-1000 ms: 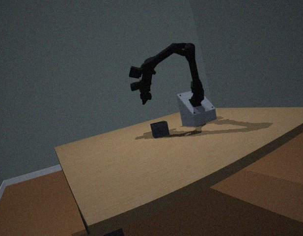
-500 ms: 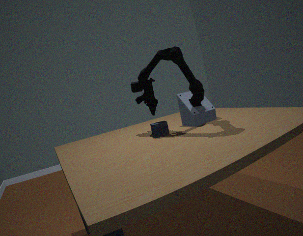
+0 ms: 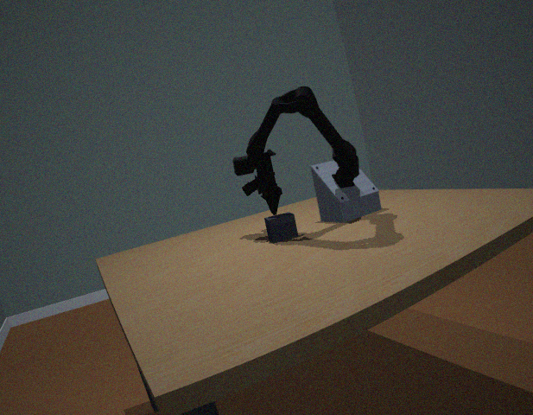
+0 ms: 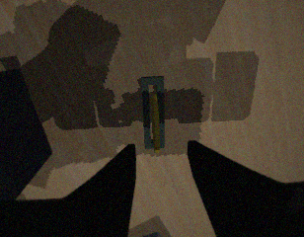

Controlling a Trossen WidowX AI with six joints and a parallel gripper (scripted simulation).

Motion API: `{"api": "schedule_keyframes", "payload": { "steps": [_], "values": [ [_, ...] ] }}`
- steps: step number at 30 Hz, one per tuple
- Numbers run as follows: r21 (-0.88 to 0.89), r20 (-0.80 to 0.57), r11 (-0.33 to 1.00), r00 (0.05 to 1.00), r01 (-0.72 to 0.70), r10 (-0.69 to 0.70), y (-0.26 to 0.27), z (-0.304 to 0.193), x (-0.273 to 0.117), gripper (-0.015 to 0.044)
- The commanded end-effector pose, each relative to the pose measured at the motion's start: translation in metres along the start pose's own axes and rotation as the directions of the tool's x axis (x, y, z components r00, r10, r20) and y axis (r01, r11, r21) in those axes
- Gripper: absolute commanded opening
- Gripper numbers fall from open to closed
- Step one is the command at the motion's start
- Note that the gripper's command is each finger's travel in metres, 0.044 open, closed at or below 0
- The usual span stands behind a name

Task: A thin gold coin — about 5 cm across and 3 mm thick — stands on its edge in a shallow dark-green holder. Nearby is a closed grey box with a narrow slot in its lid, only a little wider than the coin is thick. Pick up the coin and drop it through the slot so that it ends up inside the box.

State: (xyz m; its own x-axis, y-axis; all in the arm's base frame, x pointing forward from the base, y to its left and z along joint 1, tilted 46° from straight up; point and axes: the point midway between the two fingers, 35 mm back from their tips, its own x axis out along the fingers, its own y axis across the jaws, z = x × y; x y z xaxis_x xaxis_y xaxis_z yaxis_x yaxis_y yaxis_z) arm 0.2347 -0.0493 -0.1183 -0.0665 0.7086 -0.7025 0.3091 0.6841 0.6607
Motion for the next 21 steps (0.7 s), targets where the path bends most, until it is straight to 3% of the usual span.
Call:
{"api": "schedule_keyframes", "payload": {
  "steps": [1,21],
  "values": [
    [0.003,0.004,1.000,1.000,-0.004,0.004,0.000,0.000,0.007,0.0161],
    [0.003,0.004,1.000,1.000,-0.005,0.005,0.001,0.001,0.039,0.0161]
  ]
}}
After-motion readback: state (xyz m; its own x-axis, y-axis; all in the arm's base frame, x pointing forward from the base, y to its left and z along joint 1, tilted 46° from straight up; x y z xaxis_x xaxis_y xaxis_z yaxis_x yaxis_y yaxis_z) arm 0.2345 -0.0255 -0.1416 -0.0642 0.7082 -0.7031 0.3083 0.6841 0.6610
